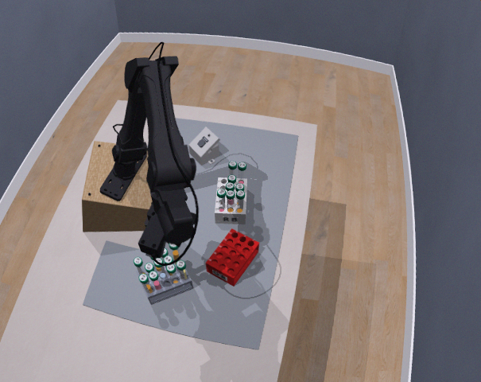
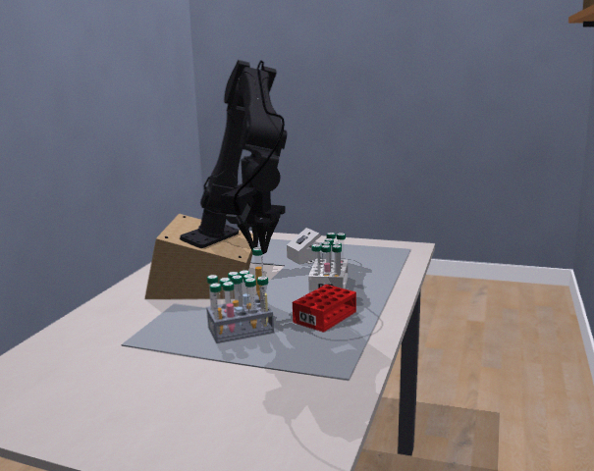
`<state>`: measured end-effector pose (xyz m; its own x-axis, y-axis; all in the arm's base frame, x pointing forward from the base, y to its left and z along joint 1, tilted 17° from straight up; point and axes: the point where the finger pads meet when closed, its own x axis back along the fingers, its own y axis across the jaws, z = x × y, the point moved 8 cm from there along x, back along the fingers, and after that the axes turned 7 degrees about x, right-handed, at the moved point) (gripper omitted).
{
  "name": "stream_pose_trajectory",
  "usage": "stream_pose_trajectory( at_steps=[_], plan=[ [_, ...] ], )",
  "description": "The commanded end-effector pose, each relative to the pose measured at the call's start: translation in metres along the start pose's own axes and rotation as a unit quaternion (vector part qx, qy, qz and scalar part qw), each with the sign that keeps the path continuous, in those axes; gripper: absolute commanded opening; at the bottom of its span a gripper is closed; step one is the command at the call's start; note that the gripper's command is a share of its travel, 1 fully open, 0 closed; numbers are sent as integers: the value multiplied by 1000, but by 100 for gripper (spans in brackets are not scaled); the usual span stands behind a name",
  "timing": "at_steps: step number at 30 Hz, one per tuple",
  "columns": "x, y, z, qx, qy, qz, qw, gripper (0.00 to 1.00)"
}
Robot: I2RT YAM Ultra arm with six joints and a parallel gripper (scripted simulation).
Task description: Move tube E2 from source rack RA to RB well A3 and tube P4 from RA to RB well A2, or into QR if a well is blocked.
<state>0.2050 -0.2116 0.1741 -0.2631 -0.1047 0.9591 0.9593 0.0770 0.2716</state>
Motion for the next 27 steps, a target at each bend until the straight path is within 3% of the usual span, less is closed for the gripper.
stream_pose_trajectory(
  at_steps=[1, 8, 9, 15, 16, 17, 23, 24, 27],
  plan=[
    [21, 2, -3, 2, -19, -13, 1000, 0],
    [26, 2, -2, 2, -19, -14, 1000, 0],
    [15, 0, -1, 0, -8, -5, 1000, 0],
    [15, 1, -1, 0, -8, -5, 1000, 0],
    [26, 2, -3, 2, -19, -14, 1000, 0],
    [26, 2, -3, 1, -19, -14, 1000, 0],
    [17, 2, -7, -4, -5, -4, 1000, 0],
    [26, 3, -5, 3, -25, -17, 1000, 0],
    [16, -8, 7, -3, -5, -5, 1000, 0]
  ],
)
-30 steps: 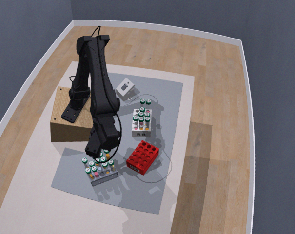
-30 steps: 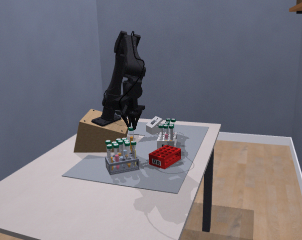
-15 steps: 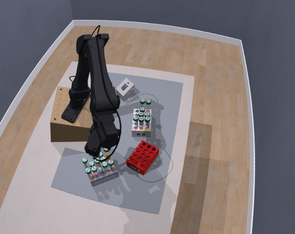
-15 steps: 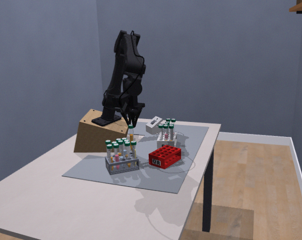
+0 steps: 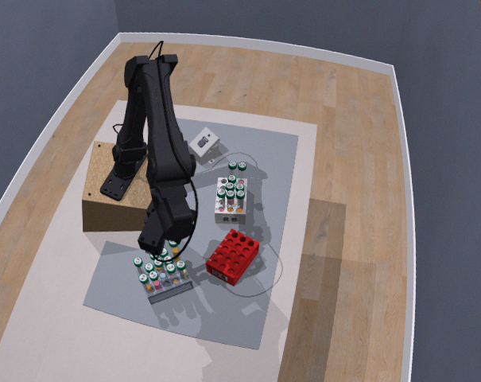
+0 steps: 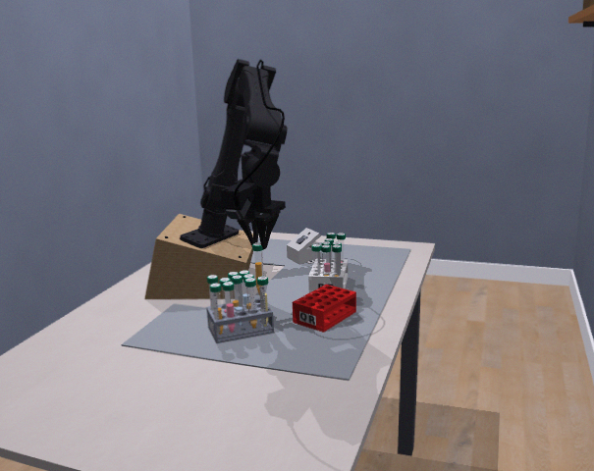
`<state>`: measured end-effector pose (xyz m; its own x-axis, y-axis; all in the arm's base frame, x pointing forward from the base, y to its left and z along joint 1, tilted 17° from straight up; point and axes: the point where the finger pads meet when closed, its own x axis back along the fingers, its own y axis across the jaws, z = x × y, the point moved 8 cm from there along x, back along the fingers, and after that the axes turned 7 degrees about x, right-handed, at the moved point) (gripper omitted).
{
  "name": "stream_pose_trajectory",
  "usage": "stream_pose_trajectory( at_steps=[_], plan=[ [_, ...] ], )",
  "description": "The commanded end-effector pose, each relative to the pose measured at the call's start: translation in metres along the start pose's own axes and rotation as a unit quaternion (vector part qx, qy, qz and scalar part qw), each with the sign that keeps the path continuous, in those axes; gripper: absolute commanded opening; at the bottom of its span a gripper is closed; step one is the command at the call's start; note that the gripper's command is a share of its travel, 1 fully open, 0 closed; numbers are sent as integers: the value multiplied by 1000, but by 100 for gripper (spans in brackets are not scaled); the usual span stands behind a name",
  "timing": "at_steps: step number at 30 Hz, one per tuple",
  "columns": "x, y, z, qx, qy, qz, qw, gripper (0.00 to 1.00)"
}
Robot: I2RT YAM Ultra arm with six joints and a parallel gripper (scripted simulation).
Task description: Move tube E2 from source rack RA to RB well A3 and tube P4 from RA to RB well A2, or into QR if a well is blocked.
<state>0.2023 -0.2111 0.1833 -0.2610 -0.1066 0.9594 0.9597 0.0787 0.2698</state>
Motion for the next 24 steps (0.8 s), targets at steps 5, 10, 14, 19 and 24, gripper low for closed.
stream_pose_trajectory(
  at_steps=[5, 10, 14, 19, 24],
  plan=[
    [7, -13, 13, -4, -5, -6, 1000, 0],
    [7, -18, 19, -3, -6, -6, 1000, 0],
    [7, -20, 22, -3, -7, -7, 1000, 0],
    [7, -25, 29, -3, -5, -6, 1000, 0],
    [6, -31, 36, -4, -3, -5, 1000, 0]
  ],
)
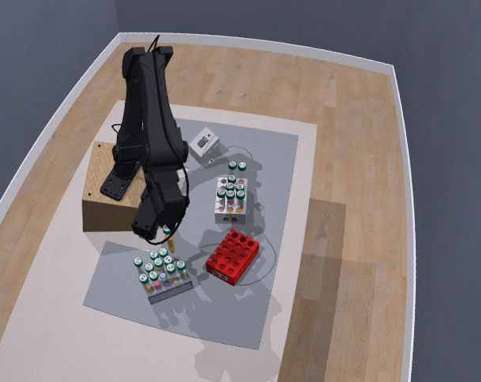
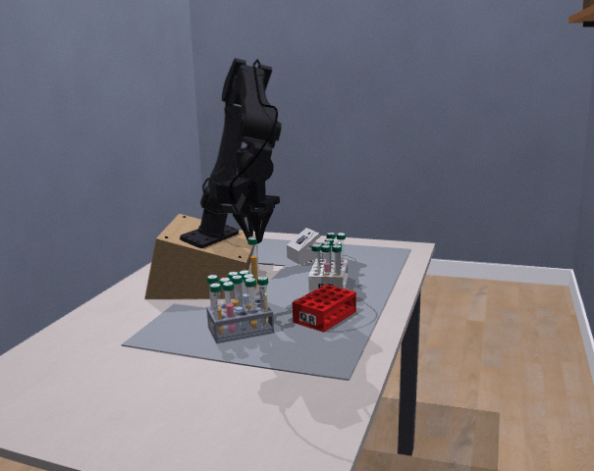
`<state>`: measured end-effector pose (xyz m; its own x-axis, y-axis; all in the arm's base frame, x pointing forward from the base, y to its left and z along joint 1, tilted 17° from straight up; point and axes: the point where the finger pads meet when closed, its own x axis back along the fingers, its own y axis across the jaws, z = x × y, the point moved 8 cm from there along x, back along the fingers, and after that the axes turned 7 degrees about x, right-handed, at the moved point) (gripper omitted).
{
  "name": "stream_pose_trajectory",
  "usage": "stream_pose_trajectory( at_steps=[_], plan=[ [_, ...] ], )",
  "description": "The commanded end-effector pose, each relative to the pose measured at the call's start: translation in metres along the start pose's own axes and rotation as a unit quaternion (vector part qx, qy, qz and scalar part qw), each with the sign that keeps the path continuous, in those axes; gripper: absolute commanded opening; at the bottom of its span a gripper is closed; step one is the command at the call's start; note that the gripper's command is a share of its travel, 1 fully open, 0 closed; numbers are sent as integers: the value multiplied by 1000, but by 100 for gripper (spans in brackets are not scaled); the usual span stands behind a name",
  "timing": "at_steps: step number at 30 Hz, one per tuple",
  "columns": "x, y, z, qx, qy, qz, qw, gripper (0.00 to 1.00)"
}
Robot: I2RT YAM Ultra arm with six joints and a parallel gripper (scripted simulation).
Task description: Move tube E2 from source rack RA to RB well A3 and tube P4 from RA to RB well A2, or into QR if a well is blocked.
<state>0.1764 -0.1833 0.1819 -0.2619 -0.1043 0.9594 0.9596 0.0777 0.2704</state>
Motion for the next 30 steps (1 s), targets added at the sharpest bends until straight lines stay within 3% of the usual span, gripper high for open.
stream_pose_trajectory(
  at_steps=[1, 17, 21, 30],
  plan=[
    [4, -9, 8, -4, -1, -5, 1000, 0],
    [3, -23, 27, -4, 0, -4, 1000, 0],
    [13, 0, 27, 7, -27, -16, 999, 0],
    [13, 20, 39, 7, -26, -18, 999, 0]
  ],
)
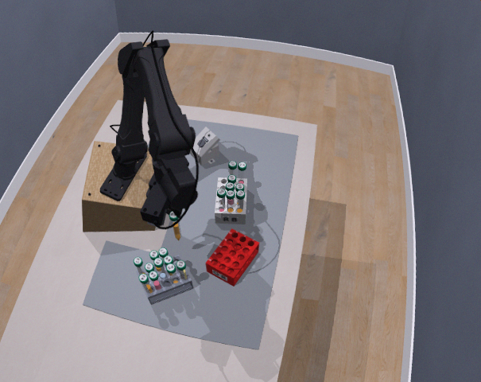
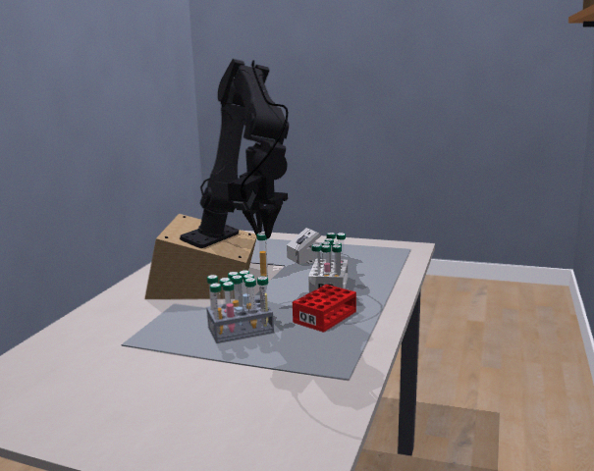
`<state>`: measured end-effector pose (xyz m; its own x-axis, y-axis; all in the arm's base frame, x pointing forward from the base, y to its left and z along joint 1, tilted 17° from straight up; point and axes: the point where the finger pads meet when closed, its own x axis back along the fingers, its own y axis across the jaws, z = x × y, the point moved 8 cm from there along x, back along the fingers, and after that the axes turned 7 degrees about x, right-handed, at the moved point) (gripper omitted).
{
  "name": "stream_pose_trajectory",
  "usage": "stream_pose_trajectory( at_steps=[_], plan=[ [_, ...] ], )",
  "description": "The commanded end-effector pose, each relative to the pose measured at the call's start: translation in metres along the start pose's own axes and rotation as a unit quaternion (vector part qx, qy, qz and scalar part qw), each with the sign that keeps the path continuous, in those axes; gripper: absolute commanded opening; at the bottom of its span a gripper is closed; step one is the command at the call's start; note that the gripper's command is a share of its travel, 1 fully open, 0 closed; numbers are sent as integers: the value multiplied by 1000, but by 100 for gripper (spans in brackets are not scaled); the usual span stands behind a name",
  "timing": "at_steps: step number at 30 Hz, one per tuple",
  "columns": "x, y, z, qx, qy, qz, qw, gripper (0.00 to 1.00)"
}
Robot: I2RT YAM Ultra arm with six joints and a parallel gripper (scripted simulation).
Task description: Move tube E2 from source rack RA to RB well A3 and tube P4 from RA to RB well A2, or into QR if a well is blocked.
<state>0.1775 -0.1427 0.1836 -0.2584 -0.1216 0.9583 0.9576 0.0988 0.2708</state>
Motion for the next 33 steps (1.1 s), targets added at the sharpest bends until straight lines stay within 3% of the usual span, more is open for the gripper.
stream_pose_trajectory(
  at_steps=[1, 6, 21, 24, 27, 33],
  plan=[
    [16, 18, 1, -4, -35, -20, 999, 0],
    [8, 32, 8, -10, -19, -5, 1000, 0],
    [7, 70, 30, -10, -18, -7, 1000, 0],
    [7, 69, 31, 47, -17, -4, 999, 0],
    [9, 67, 28, 57, -20, -4, 998, 0],
    [10, 67, 27, 155, -22, -4, 988, 0]
  ],
)
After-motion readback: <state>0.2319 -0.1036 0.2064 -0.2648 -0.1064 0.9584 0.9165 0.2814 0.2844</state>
